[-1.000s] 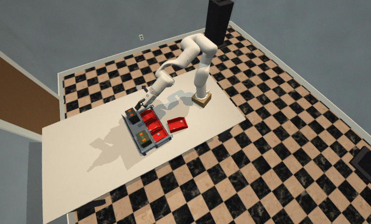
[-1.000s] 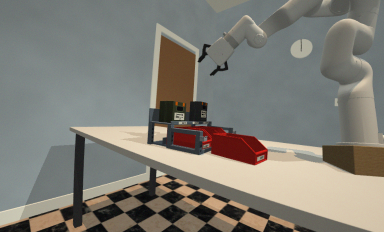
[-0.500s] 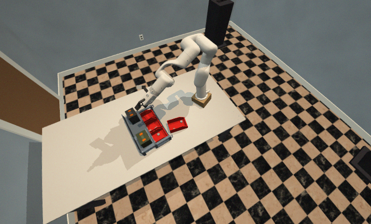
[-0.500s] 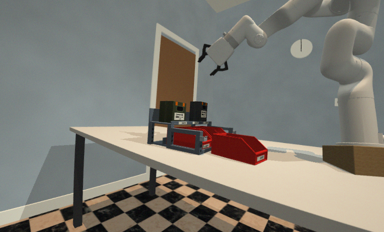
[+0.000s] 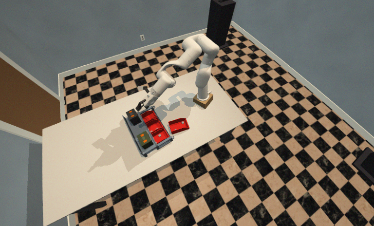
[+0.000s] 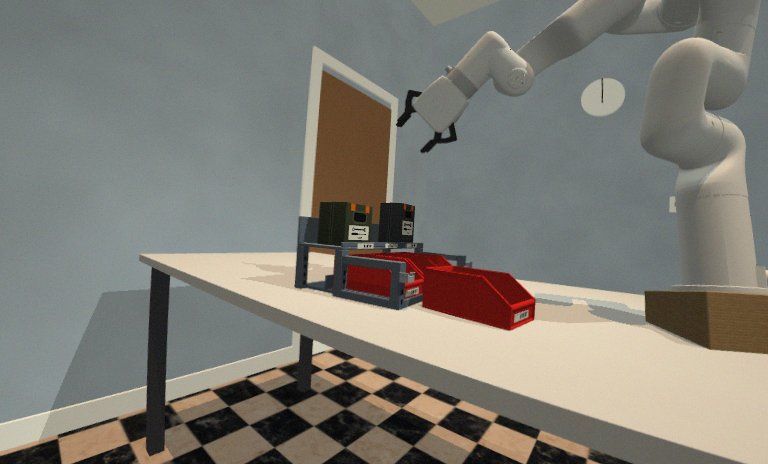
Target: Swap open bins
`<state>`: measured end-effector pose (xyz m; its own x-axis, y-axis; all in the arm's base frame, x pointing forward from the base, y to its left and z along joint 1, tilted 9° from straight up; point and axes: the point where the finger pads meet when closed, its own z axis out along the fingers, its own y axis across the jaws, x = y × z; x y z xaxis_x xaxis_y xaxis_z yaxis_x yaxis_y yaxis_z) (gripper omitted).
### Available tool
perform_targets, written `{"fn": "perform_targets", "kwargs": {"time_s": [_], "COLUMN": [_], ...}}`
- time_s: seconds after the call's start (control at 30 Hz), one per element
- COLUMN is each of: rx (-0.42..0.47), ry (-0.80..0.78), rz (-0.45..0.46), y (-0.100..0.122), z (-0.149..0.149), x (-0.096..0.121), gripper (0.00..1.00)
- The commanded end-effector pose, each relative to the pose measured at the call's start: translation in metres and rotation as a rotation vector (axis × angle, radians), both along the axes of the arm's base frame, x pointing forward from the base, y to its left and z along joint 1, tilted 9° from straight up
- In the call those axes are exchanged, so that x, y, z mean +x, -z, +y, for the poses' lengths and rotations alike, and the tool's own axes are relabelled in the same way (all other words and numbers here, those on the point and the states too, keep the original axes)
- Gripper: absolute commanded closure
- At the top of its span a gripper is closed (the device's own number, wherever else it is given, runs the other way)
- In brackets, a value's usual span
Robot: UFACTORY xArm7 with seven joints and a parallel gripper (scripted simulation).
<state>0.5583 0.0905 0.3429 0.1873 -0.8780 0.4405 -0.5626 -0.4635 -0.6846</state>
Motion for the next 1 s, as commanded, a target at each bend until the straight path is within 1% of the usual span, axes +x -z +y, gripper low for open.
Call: {"fn": "perform_targets", "kwargs": {"time_s": [0.0,0.23,0.5,0.57,0.97], "rx": [0.015,0.094,0.233,0.233,0.496], "ry": [0.019,0.121,0.308,0.308,0.7], "rz": [0.001,0.027,0.07,0.07,0.15], "y": [-0.001,0.008,0.025,0.025,0.062], "z": [-0.001,-0.01,-0.024,-0.024,-0.044], "x": [0.0,-0.001,-0.007,-0.007,-0.028], "gripper": [0.0,0.0,0.0,0.0,0.0]}}
